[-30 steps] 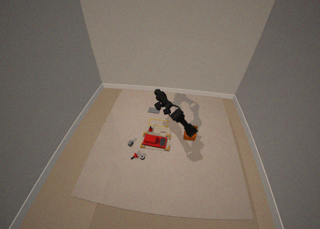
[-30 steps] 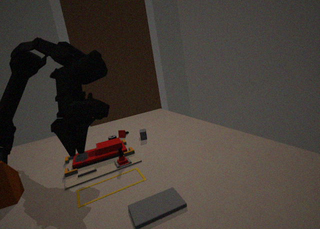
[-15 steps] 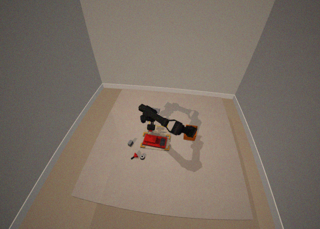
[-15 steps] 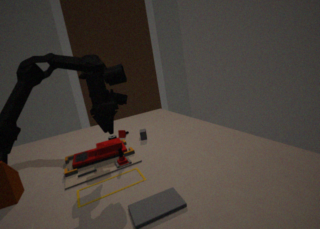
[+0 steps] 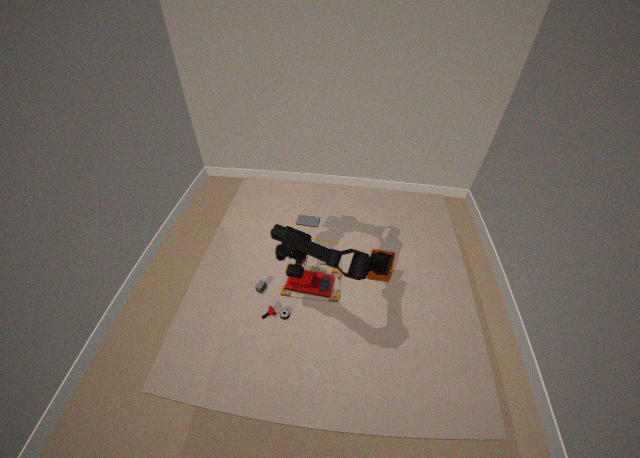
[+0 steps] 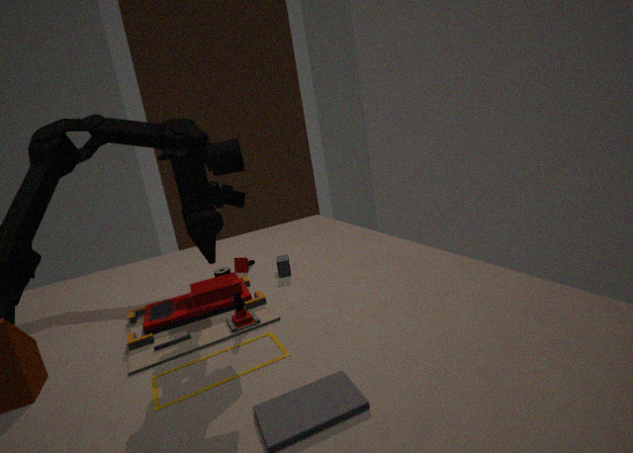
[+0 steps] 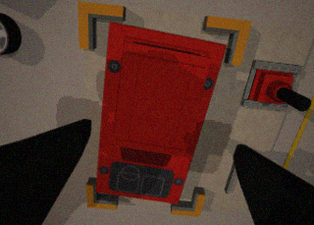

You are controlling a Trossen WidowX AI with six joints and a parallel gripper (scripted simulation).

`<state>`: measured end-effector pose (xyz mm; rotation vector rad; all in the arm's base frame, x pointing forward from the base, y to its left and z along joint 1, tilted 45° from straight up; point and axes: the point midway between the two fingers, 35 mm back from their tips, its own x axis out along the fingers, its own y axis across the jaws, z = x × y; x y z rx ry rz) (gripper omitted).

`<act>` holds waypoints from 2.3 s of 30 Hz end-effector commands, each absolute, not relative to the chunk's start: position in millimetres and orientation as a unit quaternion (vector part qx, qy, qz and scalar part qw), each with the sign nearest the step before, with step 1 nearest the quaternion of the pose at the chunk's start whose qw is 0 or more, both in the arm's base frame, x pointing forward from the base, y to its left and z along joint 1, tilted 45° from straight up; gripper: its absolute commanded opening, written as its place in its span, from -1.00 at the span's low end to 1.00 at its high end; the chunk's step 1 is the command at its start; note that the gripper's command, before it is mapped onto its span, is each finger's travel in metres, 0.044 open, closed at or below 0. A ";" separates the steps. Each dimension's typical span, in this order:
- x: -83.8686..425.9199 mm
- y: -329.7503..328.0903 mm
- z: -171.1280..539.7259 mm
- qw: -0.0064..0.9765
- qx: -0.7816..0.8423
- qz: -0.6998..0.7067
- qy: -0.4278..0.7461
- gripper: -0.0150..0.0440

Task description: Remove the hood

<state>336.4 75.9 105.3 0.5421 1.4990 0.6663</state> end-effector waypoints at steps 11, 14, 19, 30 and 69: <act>334.5 85.3 99.5 0.646 0.244 0.293 0.661 1.00; 334.6 87.2 97.7 0.646 0.244 0.293 0.661 1.00; 334.7 90.2 94.6 0.646 0.244 0.293 0.661 1.00; 334.5 97.2 87.9 0.646 0.244 0.293 0.661 1.00; 331.5 118.3 68.4 0.646 0.245 0.294 0.661 1.00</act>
